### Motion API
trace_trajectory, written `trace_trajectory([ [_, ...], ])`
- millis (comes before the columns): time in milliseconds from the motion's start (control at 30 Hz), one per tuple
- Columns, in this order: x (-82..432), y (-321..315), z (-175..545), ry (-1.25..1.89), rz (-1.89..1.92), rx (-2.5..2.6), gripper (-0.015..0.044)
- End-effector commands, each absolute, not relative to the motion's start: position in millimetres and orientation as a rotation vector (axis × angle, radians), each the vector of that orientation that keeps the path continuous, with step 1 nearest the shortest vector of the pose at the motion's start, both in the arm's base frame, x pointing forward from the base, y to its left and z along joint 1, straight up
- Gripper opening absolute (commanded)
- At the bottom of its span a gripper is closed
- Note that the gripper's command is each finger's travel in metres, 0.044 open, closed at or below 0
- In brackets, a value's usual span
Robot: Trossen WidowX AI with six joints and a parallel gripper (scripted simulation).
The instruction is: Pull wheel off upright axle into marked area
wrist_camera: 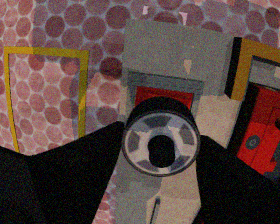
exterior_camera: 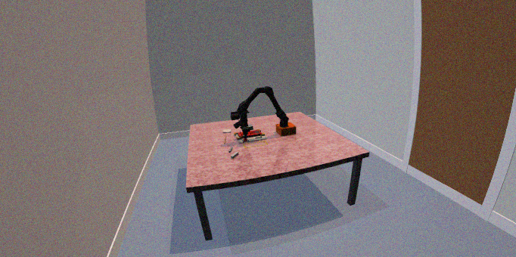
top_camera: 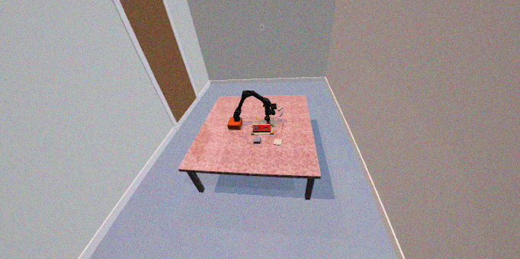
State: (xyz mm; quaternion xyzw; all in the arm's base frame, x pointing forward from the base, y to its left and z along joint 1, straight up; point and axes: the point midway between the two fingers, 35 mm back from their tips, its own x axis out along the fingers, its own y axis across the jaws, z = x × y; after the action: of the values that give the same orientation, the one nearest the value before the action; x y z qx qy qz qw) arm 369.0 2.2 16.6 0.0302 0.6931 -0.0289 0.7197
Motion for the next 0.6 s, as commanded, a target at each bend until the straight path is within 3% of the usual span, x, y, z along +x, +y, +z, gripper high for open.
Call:
trace_trajectory([
  [0,369.2,2.3,19.0,1.531,-0.064,0.067,0.0],
  [567,369.2,2.3,24.6,1.531,-0.064,0.067,0.0],
])
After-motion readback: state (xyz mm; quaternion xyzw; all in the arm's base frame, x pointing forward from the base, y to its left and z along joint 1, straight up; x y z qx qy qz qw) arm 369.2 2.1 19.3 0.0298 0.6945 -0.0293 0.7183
